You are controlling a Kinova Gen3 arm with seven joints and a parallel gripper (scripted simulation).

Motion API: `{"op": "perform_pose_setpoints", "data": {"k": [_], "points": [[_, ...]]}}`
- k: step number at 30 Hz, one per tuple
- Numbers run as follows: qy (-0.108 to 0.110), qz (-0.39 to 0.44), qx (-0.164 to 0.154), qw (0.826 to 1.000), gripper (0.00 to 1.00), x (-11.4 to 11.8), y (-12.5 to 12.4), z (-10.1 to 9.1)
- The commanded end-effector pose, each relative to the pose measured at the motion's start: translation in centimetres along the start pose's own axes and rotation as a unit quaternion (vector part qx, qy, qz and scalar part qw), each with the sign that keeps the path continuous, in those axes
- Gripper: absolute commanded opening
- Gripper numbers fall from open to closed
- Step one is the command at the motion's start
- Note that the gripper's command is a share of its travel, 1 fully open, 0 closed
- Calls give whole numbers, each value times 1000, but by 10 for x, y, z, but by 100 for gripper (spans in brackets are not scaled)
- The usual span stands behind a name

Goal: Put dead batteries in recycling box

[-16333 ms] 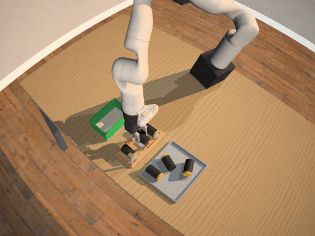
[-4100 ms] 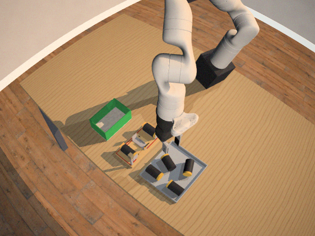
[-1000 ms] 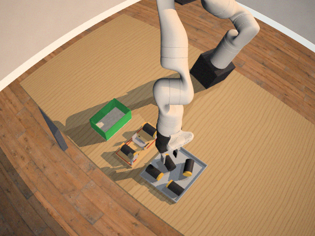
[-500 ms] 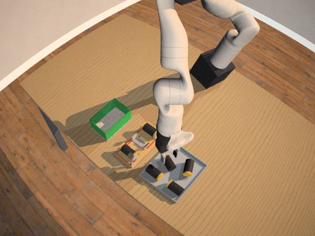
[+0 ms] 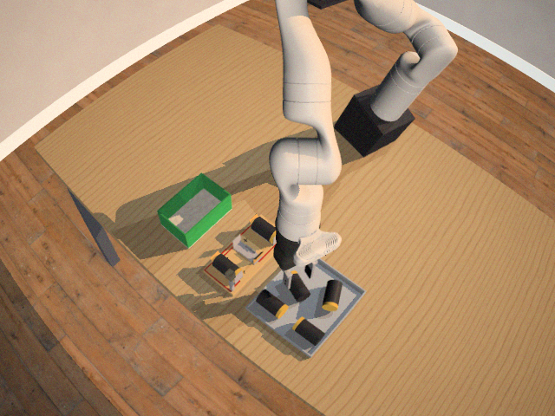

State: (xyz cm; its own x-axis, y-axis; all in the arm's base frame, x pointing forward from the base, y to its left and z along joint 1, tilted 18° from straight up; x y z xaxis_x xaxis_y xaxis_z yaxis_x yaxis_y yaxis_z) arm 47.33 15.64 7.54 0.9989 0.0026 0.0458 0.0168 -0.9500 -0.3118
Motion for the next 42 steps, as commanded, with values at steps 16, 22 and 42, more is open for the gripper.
{"op": "perform_pose_setpoints", "data": {"k": [16, 22, 42], "points": [[1, 0, 0, 1000, 90, 0, 0, 34], [1, 0, 0, 1000, 90, 0, 0, 40], [1, 0, 0, 1000, 57, 0, 0, 44]]}}
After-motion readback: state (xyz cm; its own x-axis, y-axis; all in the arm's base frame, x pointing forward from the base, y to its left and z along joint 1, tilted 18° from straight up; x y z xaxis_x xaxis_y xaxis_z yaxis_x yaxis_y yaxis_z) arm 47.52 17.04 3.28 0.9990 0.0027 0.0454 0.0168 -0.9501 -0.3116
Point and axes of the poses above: the point where the finger pads meet when closed, its own z axis out along the fingers, its own x axis across the jaws, y = z × x, the point moved 8 cm from there along -z, back along the fingers, and after that the axes turned 14 degrees about -z, right-handed, at the moved point
